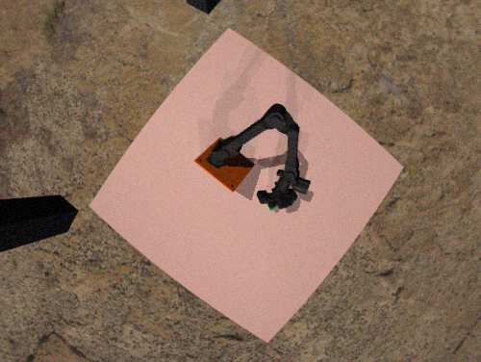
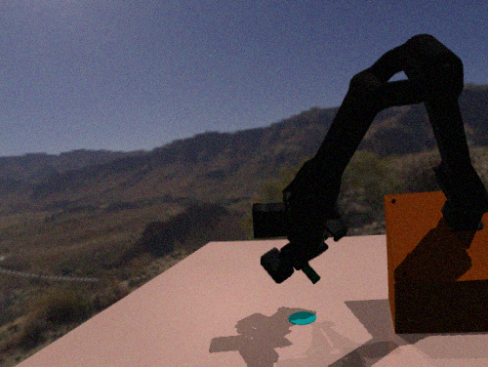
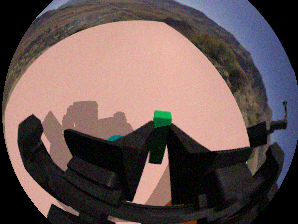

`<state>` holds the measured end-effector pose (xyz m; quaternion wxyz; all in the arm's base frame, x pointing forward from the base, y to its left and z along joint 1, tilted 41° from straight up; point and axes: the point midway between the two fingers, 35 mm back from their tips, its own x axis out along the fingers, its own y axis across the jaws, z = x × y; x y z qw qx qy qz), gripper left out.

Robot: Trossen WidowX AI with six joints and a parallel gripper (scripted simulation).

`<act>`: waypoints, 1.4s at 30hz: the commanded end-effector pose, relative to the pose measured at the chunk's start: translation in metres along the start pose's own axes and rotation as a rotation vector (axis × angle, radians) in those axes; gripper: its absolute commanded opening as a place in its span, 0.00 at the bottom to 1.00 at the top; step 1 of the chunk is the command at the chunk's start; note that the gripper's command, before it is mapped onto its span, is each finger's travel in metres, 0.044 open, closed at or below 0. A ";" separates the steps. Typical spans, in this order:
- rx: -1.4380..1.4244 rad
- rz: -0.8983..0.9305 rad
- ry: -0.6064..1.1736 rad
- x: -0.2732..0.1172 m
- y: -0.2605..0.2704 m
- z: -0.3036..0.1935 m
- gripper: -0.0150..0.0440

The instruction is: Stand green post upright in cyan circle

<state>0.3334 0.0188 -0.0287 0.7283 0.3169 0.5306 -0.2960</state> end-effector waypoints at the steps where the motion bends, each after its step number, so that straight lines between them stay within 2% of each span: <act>1: 0.006 -0.002 -0.031 -0.001 -0.001 0.000 0.29; 42: 0.089 0.036 -0.324 -0.015 0.004 -0.001 0.29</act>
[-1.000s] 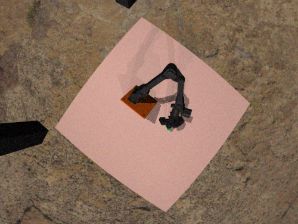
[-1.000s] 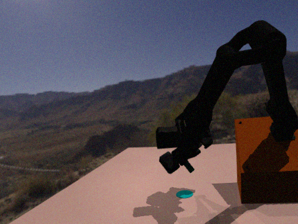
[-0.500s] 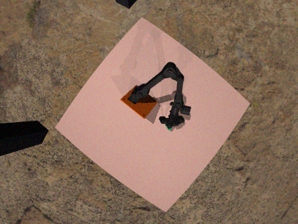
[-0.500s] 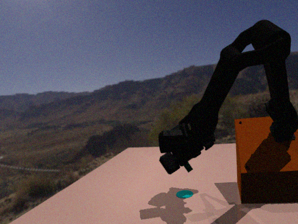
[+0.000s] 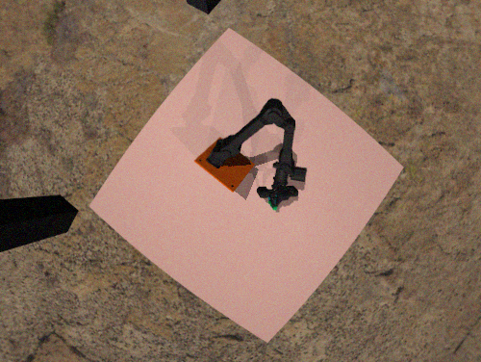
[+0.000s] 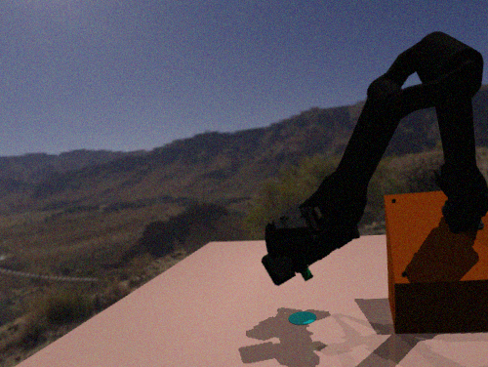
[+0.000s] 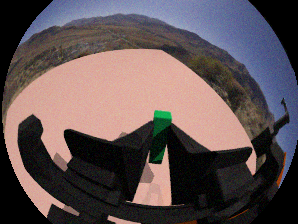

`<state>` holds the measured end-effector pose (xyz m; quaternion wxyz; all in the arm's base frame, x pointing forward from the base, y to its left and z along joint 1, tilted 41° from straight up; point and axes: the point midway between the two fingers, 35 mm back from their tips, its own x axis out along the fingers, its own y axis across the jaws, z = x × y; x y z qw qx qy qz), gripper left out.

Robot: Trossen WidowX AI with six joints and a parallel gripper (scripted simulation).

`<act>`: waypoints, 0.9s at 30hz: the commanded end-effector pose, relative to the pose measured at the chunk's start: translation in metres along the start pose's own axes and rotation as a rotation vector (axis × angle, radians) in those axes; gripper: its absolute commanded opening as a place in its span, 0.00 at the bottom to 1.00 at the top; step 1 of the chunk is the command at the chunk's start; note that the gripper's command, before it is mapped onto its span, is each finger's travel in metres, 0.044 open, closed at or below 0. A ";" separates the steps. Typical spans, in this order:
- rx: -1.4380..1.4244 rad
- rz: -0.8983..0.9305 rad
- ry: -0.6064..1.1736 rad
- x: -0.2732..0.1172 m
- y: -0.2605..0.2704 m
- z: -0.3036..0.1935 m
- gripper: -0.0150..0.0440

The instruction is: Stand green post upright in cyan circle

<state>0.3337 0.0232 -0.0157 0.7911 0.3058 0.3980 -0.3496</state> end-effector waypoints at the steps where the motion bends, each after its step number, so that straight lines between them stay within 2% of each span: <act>1: 0.012 0.006 -0.029 -0.003 -0.001 0.000 0.29; 27: 0.098 0.064 -0.204 -0.018 0.001 0.003 0.29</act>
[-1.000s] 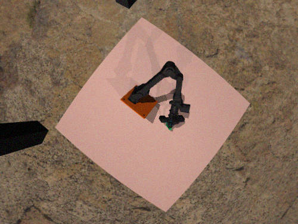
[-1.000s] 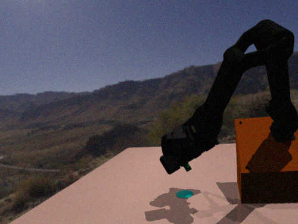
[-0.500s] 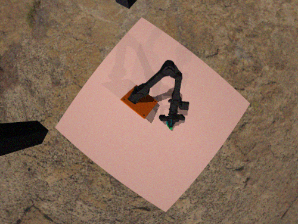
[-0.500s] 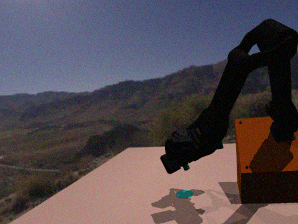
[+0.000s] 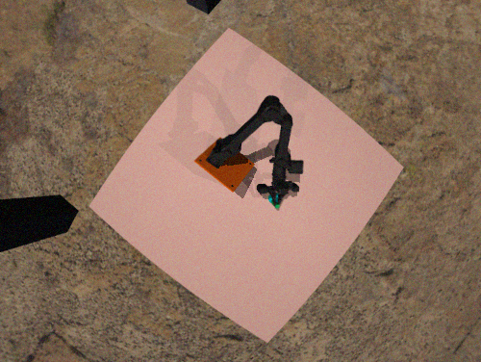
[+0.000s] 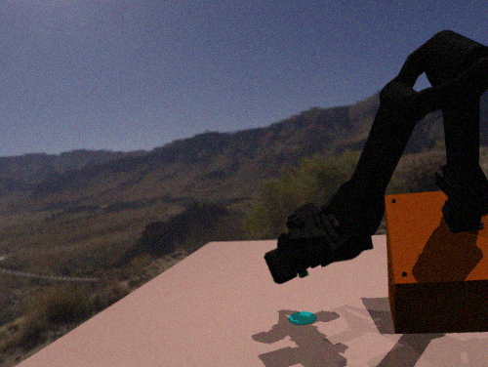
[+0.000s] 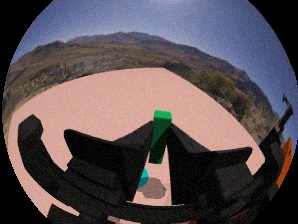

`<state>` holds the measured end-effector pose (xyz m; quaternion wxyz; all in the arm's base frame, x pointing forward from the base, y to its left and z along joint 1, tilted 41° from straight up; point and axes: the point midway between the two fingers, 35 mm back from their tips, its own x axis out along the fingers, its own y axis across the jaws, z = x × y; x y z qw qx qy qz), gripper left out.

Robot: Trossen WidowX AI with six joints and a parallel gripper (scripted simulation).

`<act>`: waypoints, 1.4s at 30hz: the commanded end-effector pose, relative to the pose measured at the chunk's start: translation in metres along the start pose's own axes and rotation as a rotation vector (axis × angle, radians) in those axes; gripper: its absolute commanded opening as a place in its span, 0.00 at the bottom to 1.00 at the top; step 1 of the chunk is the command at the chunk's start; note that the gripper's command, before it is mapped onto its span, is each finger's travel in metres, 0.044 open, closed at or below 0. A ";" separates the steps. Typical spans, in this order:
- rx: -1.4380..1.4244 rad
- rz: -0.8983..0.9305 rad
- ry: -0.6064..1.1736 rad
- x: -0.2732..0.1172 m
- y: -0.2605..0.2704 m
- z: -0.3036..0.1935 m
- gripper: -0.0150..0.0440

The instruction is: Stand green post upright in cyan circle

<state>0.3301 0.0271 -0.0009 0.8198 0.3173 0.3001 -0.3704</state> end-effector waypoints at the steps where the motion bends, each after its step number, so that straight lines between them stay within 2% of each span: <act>1: 0.016 0.010 -0.028 -0.003 -0.001 0.001 0.29; 42: 0.166 0.121 -0.237 -0.030 0.000 0.010 0.29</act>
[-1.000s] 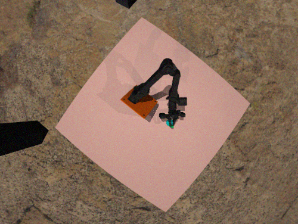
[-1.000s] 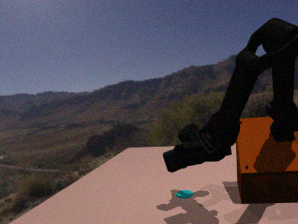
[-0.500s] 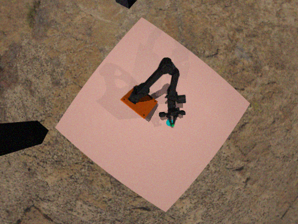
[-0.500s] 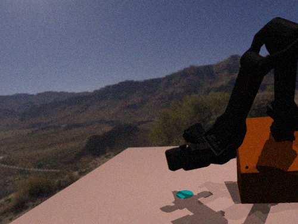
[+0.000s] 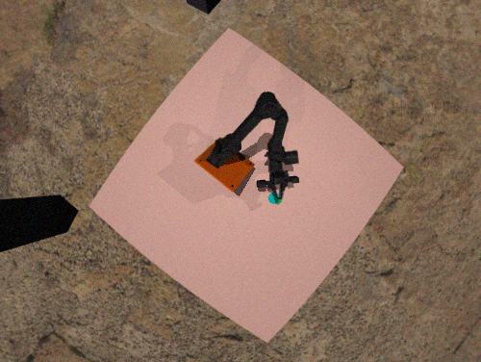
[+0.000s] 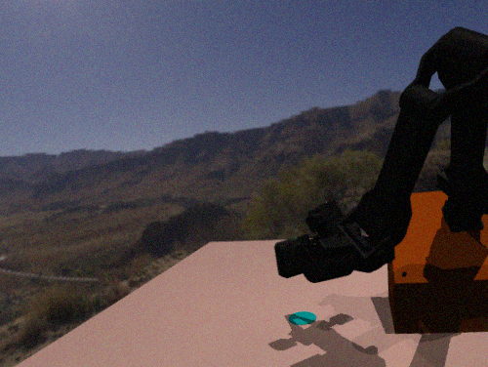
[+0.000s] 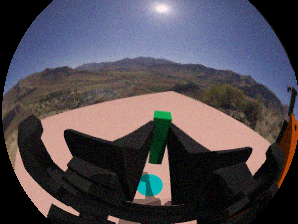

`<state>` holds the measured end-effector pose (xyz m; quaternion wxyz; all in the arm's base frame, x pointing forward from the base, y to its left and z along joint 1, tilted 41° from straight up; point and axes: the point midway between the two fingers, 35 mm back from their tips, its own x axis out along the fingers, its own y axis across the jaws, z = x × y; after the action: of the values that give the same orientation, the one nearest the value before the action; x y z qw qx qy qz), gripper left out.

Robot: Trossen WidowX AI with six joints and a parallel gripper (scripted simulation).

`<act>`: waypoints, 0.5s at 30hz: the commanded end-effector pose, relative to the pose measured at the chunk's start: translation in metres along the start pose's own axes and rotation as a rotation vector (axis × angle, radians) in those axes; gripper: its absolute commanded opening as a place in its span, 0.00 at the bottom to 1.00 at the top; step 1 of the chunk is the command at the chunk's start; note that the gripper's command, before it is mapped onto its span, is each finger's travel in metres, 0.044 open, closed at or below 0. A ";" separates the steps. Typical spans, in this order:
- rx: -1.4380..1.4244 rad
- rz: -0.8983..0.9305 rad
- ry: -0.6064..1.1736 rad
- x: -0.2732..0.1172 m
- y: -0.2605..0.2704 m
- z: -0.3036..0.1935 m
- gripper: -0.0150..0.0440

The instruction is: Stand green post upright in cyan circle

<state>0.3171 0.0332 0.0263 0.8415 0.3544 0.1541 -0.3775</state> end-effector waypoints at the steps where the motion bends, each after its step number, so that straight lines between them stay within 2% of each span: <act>1: 0.006 0.001 -0.007 -0.001 -0.001 0.001 0.29; 15: 0.006 -0.001 -0.005 0.001 0.001 -0.010 0.29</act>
<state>0.3166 0.0350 0.0245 0.8404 0.3570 0.1511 -0.3787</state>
